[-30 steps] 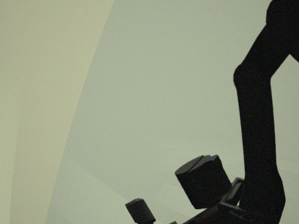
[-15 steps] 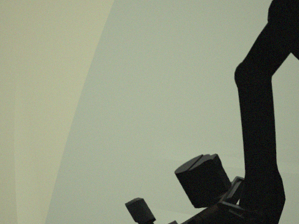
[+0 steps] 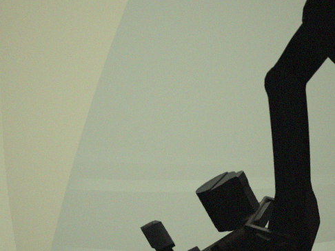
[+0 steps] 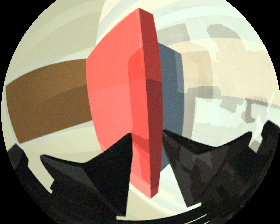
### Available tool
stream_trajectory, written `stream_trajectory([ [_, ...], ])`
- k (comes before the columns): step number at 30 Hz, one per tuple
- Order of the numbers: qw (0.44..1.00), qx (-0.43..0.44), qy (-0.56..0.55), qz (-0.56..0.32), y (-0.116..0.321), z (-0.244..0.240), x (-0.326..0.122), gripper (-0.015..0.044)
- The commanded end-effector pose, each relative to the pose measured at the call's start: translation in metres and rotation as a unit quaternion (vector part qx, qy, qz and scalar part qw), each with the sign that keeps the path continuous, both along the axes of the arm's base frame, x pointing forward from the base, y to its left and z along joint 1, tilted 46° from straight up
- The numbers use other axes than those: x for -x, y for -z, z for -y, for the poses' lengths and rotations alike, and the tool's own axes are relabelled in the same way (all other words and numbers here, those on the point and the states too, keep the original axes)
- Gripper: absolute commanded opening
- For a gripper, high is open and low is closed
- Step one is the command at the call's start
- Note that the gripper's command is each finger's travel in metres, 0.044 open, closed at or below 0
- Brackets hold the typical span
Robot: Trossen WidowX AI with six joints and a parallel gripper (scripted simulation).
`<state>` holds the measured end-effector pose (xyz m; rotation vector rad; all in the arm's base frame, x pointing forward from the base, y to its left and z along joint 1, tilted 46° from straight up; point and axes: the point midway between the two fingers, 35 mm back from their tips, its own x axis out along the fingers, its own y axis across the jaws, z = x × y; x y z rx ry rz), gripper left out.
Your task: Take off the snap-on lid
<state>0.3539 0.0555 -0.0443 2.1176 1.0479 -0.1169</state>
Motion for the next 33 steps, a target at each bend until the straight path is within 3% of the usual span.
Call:
stream_trajectory([
  [1,1.0,0.001,0.001,0.004,-0.0031,0.0034,-0.0006,0.0],
  [33,1.0,0.001,0.001,0.005,-0.0079,0.0078,-0.0007,0.0],
])
